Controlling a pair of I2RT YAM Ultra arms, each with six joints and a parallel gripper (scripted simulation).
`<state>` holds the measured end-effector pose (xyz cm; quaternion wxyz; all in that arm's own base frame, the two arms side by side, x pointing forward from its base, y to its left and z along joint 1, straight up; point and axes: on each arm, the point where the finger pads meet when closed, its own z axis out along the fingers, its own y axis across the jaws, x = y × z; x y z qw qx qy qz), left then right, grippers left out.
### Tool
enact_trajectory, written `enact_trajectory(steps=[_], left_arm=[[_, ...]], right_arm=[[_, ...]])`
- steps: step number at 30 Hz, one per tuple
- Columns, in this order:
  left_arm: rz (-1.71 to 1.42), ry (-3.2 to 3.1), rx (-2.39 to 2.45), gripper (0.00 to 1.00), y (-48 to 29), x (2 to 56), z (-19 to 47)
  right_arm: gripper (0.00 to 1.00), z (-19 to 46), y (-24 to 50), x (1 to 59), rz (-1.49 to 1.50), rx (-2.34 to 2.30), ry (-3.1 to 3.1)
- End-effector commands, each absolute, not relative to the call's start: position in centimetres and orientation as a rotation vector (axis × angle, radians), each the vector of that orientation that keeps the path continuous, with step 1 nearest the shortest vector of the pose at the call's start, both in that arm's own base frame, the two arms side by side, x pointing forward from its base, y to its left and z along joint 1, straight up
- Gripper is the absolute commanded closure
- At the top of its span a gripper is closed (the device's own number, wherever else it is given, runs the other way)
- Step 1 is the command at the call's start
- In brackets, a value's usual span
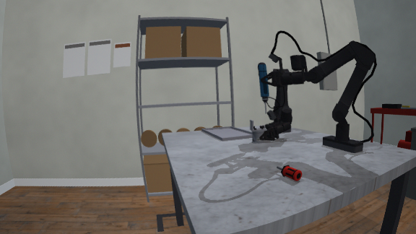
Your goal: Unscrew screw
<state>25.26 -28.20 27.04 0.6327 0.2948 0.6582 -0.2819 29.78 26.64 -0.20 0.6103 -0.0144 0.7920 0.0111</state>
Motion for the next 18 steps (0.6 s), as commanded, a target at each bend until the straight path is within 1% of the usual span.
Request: enact_trajectory(steps=[1, 18], left_arm=[[-0.681, 1.367, 0.6, 0.58, -28.4, 25.8, 32.2], [-0.682, 1.363, 0.598, 0.58, -29.5, 26.7, 32.3]], right_arm=[[0.41, 0.1, 26.8, 29.9, 0.034, -0.025, 1.823], [0.41, 0.1, 26.8, 29.9, 0.034, -0.025, 1.823]])
